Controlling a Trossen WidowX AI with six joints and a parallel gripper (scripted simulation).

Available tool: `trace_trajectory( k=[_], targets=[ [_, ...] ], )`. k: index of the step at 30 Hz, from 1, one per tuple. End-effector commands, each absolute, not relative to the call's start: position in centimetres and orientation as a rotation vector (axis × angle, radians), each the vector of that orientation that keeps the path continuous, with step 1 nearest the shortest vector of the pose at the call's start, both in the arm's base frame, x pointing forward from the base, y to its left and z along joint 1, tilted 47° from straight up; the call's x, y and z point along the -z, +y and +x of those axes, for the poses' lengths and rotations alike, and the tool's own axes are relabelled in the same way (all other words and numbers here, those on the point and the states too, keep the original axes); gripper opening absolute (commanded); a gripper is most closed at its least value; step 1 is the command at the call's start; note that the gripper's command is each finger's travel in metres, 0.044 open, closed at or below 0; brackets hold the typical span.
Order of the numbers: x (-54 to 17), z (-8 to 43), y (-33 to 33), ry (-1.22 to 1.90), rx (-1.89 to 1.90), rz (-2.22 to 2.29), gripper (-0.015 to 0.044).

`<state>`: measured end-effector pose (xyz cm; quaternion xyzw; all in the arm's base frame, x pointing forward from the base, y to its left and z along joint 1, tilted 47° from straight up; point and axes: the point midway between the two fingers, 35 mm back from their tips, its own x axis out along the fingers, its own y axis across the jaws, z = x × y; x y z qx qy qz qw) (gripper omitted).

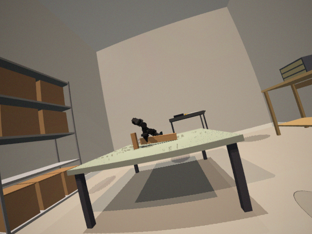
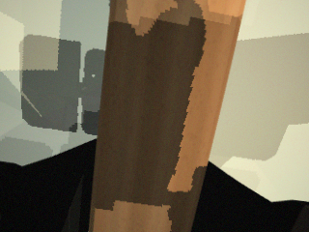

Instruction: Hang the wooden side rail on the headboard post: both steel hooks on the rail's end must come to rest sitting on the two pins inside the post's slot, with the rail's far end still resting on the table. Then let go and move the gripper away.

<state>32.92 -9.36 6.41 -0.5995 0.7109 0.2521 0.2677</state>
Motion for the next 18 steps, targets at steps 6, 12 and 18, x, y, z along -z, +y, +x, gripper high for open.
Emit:
trace_trajectory(
  k=[6,12,18],
  targets=[
    [-6.76,32.98,-9.31,1.904,-0.678,-1.625,0.0000],
    [-6.78,32.93,-9.38,1.904,-0.678,-1.625,0.0000],
    [-6.84,32.98,-9.42,1.904,-0.678,-1.625,0.0000]
  ],
)
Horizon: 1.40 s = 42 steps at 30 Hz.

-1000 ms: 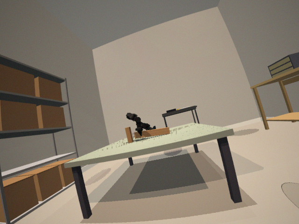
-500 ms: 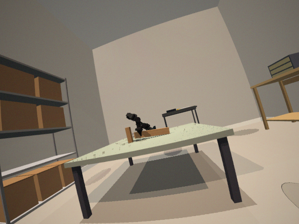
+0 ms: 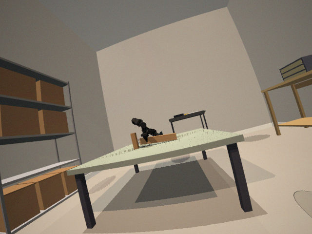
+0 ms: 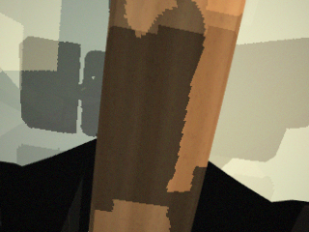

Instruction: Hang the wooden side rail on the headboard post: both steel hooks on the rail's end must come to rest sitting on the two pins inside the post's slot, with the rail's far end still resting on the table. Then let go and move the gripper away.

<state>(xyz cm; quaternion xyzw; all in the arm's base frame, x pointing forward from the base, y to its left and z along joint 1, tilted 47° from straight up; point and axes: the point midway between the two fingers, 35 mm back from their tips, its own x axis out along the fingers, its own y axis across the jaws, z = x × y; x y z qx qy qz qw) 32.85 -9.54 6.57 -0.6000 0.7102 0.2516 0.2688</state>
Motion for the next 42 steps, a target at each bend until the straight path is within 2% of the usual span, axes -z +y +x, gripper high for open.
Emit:
trace_trajectory(
  k=[1,42],
  targets=[
    [-6.85,32.99,-9.43,1.904,-0.678,-1.625,0.0000],
    [-7.23,33.03,-9.69,1.904,-0.677,-1.625,0.0000]
  ],
)
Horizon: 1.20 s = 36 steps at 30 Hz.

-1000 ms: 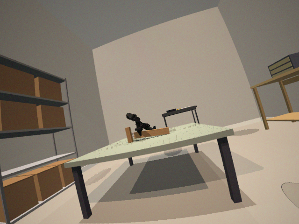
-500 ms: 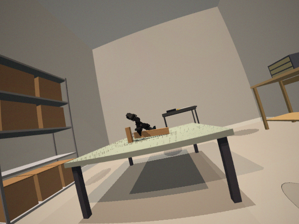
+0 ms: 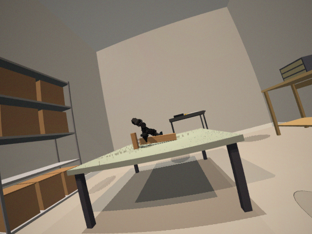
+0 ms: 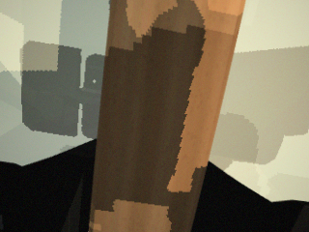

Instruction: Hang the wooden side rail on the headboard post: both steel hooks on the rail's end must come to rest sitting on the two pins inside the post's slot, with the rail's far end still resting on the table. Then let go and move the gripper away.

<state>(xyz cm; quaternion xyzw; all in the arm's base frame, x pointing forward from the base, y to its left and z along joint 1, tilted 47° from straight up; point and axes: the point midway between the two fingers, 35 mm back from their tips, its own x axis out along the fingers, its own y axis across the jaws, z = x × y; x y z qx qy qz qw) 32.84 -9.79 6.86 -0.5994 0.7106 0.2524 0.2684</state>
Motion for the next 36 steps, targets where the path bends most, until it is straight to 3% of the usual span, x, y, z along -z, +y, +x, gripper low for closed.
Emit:
trace_trajectory(
  k=[1,36],
  targets=[
    [-7.24,33.02,-9.71,1.904,-0.677,-1.625,0.0000],
    [-7.47,32.95,-9.99,1.904,-0.677,-1.625,0.0000]
  ],
)
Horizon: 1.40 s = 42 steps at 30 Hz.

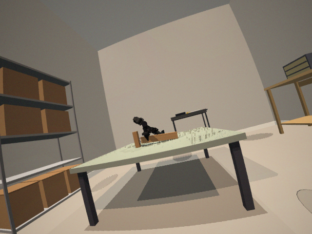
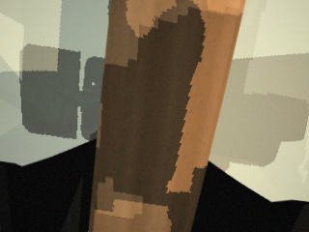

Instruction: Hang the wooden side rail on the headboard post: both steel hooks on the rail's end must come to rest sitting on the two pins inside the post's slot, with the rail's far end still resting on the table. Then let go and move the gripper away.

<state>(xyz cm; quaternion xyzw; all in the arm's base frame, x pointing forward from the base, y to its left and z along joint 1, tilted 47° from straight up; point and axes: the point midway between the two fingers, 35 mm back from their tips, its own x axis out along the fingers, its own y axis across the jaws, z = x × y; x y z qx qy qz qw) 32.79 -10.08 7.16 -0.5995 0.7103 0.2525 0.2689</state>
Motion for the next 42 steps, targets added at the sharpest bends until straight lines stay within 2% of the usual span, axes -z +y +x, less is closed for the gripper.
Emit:
trace_trajectory(
  k=[1,42],
  targets=[
    [-7.48,32.95,-10.00,1.904,-0.677,-1.625,0.0000],
    [-7.87,33.06,-10.25,1.904,-0.677,-1.625,0.0000]
  ],
)
